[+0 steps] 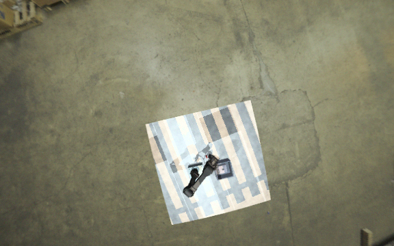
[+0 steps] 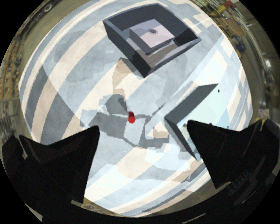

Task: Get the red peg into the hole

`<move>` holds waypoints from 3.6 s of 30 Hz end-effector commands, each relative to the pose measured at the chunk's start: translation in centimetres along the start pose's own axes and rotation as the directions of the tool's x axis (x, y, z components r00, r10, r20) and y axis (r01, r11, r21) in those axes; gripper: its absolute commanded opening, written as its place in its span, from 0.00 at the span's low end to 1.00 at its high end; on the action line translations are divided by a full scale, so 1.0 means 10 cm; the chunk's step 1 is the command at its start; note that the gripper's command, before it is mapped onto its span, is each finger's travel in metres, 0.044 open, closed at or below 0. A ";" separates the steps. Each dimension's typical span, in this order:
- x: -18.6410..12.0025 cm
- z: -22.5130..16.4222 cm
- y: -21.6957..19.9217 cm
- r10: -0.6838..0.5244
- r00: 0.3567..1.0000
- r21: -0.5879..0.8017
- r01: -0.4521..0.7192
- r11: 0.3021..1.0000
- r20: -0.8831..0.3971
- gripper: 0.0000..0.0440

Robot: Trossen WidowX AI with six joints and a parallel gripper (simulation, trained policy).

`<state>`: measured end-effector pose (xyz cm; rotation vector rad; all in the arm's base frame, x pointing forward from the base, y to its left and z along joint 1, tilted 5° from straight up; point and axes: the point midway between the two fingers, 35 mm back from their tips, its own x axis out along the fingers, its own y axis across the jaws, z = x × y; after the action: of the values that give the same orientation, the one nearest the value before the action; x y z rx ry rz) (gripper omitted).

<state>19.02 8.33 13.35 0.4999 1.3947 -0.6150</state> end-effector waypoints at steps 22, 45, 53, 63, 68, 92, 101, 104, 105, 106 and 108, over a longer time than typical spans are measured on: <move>1.03 -0.38 0.01 -0.258 0.963 -0.048 0.254 0.966 -0.079 1.00; 1.79 -0.44 0.04 -0.242 0.970 -0.053 0.240 0.969 -0.034 0.45; 1.82 -0.44 0.00 -0.294 0.955 -0.052 0.291 0.955 -0.051 0.00; 1.54 -0.13 0.07 -0.297 0.954 -0.032 0.298 0.954 0.036 0.00; 1.37 0.02 0.09 -0.299 0.952 -0.018 0.301 0.954 0.068 0.00; 0.77 1.05 -0.03 -0.297 0.944 0.208 0.264 0.942 0.147 0.00; 0.87 1.46 -0.21 -0.292 0.947 0.261 0.251 0.932 0.134 0.00; 0.93 1.58 -0.27 -0.284 0.951 0.265 0.243 0.933 0.126 0.00; 0.95 1.61 -0.28 -0.280 0.952 0.265 0.240 0.934 0.123 0.00; 0.97 1.65 -0.30 -0.275 0.954 0.264 0.236 0.935 0.119 0.00; 1.02 1.72 -0.32 -0.264 0.958 0.260 0.228 0.938 0.112 0.00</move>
<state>29.77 -5.43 5.82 0.4536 1.2476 -1.0354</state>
